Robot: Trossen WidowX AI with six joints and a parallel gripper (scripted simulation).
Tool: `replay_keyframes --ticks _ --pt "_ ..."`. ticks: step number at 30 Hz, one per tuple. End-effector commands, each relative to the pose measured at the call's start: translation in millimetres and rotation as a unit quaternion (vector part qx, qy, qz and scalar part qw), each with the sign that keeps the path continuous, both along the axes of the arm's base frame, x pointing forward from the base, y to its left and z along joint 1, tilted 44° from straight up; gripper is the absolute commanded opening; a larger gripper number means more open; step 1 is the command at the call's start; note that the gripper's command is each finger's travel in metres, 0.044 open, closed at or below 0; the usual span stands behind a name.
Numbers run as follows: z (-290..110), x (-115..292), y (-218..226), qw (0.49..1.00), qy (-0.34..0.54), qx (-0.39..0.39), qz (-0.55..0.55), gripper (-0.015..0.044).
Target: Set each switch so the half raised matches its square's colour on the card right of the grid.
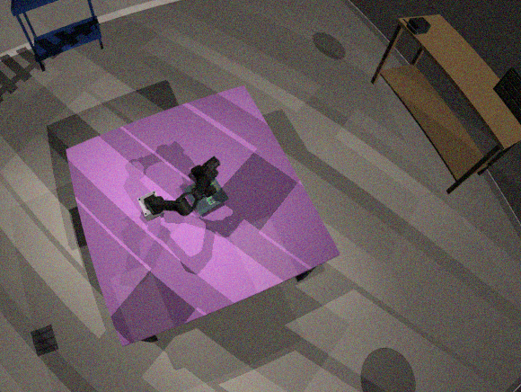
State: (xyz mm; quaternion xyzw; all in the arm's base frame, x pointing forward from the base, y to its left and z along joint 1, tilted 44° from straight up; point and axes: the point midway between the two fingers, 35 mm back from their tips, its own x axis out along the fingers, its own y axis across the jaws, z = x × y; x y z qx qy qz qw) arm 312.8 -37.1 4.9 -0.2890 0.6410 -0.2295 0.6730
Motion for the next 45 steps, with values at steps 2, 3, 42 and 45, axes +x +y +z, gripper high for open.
replay_keyframes --ticks 2,3,42,45 --pt "-2.1 -1.8 -1.7 1.0 0.005 -0.003 0.001 0.0" --pt "-2.2 -1.8 -1.8 1.0 0.005 -0.003 0.001 0.0" --pt "42.1 -0.8 -18.6 1.0 0.005 -0.004 0.001 0.0" --pt "40.5 -0.6 -20.1 1.0 0.005 -0.004 0.001 0.0"
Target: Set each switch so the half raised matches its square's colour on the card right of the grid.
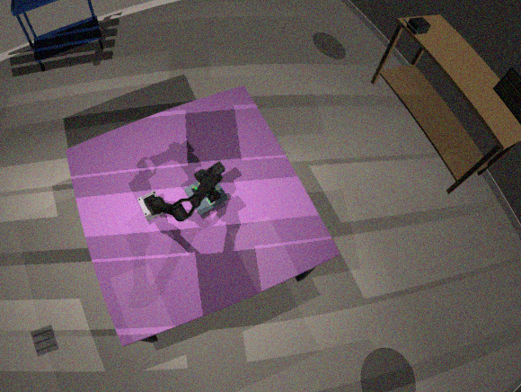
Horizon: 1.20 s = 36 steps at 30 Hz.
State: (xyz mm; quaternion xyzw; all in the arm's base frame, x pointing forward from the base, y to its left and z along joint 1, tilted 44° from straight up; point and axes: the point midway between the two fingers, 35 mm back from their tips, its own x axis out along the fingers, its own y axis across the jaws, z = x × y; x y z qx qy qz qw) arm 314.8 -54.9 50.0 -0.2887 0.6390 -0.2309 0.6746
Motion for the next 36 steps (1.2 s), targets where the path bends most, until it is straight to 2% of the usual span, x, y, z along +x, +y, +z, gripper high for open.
replay_keyframes --ticks 1,36 --pt "-5.5 -2.4 -3.1 1.0 0.007 -0.003 0.001 0.0" --pt "-13.0 -1.4 -10.3 1.0 0.007 -0.003 0.001 0.0"
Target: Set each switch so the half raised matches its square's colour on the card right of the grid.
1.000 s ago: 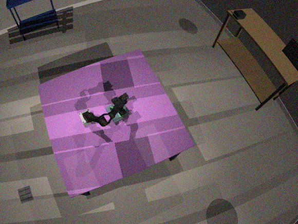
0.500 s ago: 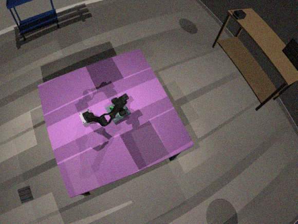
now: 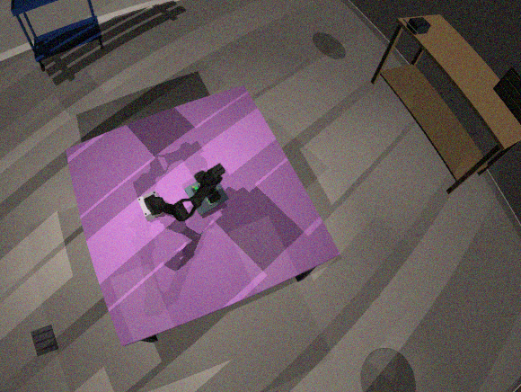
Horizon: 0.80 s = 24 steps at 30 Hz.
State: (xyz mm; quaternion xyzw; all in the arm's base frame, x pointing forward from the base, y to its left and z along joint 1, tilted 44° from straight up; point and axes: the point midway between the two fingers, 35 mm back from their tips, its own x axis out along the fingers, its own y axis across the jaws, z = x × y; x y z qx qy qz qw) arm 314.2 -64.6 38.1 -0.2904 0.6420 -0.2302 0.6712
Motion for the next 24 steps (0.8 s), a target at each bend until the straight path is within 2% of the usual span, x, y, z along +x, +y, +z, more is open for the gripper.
replay_keyframes --ticks 1,24 --pt "-1.1 -0.9 -0.6 1.0 0.003 -0.002 0.001 0.0" --pt "-3.2 -0.6 -2.7 1.0 0.003 -0.002 0.001 0.0"
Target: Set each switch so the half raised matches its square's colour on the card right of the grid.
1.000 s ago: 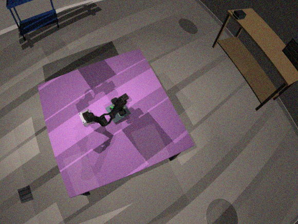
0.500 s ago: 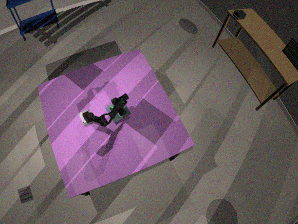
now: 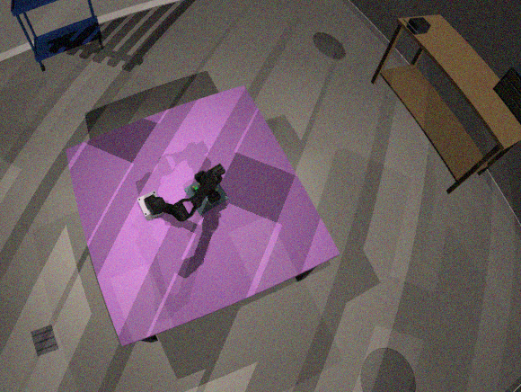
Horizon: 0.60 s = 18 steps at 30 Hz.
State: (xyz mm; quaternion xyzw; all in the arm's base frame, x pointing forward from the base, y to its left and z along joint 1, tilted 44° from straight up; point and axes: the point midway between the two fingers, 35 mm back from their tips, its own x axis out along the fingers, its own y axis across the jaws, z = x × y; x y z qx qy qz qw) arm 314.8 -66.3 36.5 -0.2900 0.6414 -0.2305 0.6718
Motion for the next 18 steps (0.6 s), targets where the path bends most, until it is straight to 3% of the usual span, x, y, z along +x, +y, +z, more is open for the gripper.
replay_keyframes --ticks 1,18 --pt "-1.8 -1.2 -1.0 1.0 0.004 -0.002 0.001 0.0" --pt "-3.4 -1.0 -2.5 1.0 0.004 -0.002 0.001 0.0"
